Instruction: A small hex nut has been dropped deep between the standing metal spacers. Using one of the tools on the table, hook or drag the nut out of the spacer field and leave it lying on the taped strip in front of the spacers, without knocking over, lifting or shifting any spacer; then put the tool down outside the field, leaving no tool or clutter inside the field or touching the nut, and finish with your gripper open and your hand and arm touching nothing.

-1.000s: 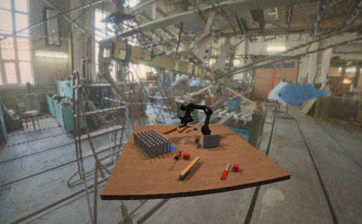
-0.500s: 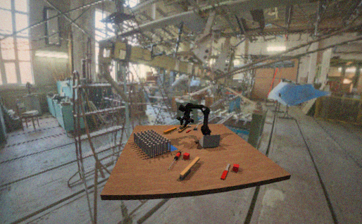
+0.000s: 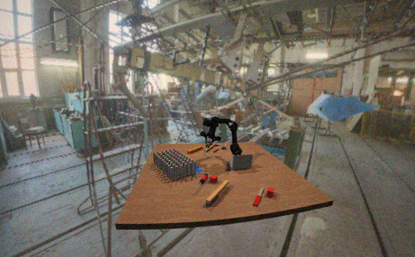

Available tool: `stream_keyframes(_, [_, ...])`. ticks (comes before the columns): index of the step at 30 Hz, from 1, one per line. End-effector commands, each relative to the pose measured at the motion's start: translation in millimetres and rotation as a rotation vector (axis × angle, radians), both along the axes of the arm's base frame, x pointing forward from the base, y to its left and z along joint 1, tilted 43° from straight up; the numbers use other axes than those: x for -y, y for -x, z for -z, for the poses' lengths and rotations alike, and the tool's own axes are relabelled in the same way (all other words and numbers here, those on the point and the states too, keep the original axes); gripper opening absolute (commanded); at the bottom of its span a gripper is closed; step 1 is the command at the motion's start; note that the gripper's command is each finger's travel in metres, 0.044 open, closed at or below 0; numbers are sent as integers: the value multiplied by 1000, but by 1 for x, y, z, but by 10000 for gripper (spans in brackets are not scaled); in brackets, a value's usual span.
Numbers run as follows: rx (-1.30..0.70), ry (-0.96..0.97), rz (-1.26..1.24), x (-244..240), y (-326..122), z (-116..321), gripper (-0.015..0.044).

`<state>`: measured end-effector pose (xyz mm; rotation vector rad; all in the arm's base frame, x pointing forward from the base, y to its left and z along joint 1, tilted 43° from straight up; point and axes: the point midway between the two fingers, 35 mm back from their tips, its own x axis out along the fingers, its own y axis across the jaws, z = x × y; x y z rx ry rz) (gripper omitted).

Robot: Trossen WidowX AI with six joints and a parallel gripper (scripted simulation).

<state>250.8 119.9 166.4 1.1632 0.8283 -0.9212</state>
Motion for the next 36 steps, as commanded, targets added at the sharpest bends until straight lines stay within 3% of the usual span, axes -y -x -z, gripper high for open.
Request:
stream_keyframes(1, [-20,43,-133,-14,-4,1,0])
stream_keyframes(36, [-178,398,-1001,-108,2,43,0])
